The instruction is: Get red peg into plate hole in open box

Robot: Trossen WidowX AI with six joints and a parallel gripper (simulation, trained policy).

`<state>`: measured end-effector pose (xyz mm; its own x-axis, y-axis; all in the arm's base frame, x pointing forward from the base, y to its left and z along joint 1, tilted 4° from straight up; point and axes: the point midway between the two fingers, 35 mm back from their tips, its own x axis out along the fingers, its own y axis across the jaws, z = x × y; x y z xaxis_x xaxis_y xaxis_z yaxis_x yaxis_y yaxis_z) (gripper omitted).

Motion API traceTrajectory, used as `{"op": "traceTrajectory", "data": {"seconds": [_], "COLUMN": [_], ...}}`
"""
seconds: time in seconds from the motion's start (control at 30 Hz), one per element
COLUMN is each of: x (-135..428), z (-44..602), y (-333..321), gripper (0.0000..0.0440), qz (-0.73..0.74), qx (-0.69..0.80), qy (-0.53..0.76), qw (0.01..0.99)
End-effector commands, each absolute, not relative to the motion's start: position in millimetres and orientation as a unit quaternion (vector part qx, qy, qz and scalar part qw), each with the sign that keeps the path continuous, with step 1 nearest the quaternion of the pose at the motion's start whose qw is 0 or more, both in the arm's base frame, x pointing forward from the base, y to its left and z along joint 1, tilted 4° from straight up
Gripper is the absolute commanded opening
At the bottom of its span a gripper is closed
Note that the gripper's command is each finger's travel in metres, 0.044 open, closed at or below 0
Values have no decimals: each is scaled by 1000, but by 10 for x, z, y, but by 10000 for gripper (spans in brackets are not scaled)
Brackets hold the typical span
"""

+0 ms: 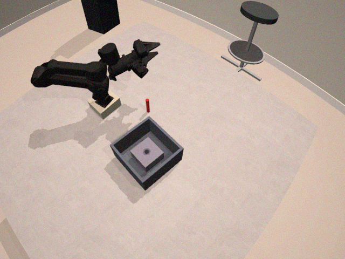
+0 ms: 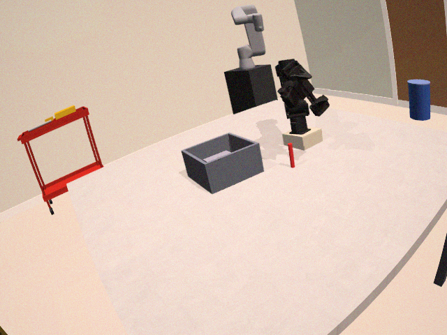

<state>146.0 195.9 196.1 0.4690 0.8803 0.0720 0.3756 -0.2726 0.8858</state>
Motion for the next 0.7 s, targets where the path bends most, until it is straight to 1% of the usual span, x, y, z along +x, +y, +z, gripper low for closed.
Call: {"op": "traceTrajectory", "data": {"seconds": [0.0, 0.07, 0.1, 0.4, 0.67], "x": [1505, 1590, 1629, 1888, 1966], "z": [1937, 1906, 1892, 1782, 1715], "y": [1945, 1914, 1898, 1729, 1528], "gripper": [415, 437, 440, 440, 440], "qz": [284, 264, 254, 153, 59], "qx": [741, 737, 734, 684, 613], "qy": [418, 408, 404, 398, 424], "qw": [443, 470, 483, 592, 663]}}
